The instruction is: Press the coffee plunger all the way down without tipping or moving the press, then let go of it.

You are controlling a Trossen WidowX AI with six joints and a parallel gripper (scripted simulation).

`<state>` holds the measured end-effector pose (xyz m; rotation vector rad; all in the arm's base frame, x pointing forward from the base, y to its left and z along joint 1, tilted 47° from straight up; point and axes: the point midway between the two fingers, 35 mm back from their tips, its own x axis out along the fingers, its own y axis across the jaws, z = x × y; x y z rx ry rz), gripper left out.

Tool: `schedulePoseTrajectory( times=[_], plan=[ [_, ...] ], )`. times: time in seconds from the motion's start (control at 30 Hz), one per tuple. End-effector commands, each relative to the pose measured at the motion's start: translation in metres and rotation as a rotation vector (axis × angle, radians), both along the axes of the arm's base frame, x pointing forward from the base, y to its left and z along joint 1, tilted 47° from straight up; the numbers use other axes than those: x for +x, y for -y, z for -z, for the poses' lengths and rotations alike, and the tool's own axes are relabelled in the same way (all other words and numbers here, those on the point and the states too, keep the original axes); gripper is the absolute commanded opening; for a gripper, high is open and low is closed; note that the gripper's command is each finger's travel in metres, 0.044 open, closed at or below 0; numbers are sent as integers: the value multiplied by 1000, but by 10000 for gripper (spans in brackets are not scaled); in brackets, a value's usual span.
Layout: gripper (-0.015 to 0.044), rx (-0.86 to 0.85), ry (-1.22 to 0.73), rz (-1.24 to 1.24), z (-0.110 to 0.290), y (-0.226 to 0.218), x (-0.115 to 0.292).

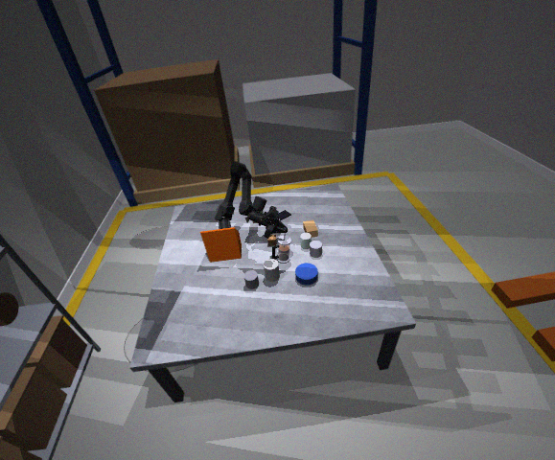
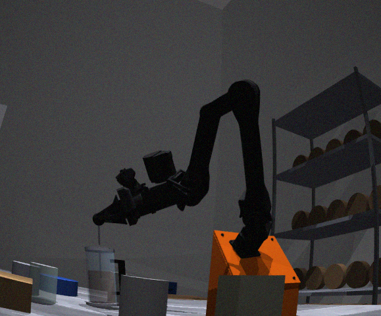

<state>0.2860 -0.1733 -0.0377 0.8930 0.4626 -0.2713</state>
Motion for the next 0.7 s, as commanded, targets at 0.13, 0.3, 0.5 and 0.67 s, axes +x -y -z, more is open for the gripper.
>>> schedulePoseTrajectory(
  times=[0.13,0.3,0.5,0.67],
  plan=[
    [128,43,-32,-22,19,-23,0],
    [128,44,-29,-21,25,-28,3],
    [128,45,-25,-21,30,-30,9],
    [128,45,-25,-21,31,-28,11]
  ],
)
